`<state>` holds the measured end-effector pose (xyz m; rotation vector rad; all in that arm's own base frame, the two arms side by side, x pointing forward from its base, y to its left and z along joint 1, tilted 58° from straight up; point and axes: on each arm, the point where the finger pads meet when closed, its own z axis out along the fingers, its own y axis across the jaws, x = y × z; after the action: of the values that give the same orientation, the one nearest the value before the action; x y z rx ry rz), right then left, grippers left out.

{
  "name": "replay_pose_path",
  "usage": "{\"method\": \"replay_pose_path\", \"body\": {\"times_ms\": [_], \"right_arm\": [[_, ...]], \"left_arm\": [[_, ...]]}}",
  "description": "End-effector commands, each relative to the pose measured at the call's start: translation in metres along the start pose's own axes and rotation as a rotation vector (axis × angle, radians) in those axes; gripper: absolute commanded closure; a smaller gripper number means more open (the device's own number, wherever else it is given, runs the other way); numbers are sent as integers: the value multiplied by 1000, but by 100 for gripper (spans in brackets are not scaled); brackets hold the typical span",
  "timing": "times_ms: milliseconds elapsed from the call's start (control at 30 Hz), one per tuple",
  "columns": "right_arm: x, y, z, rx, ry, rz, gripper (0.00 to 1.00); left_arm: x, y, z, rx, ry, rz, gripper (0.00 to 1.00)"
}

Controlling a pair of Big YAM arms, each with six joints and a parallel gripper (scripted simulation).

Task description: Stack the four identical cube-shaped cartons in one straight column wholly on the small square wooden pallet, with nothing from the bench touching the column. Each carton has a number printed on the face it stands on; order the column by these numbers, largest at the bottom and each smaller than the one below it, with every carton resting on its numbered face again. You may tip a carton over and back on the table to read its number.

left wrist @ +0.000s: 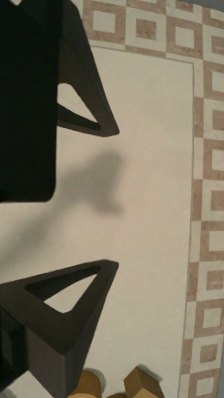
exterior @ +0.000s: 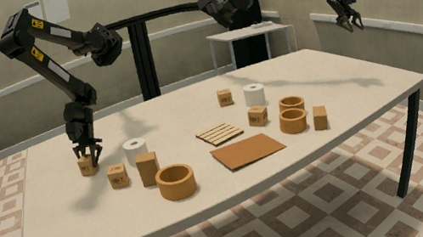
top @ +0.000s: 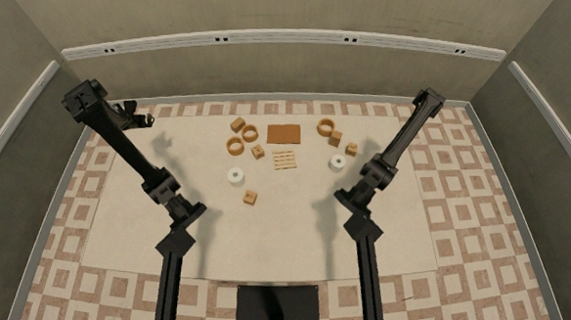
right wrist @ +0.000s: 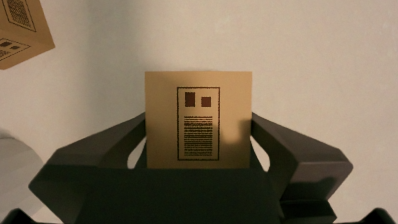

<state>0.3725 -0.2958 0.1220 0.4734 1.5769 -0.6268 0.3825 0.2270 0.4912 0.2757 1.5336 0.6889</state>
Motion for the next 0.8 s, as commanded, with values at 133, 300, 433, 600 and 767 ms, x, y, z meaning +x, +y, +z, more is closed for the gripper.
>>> {"method": "replay_pose_path", "body": {"times_ms": [133, 300, 433, 600, 767], "right_arm": [[5, -4, 1, 7, 1, 15, 50], [5, -4, 4, 8, -2, 15, 50], [3, -4, 3, 8, -3, 15, 50], [1, -1, 2, 1, -3, 15, 50], [-5, -4, -9, 4, -20, 16, 21]], "left_arm": [[-10, 5, 2, -4, -14, 19, 0], [-10, 5, 2, -4, -14, 19, 0], [-10, 5, 2, -4, -14, 19, 0], [-10, 5, 2, -4, -14, 19, 0], [-10, 5, 2, -4, -14, 19, 0]]}}
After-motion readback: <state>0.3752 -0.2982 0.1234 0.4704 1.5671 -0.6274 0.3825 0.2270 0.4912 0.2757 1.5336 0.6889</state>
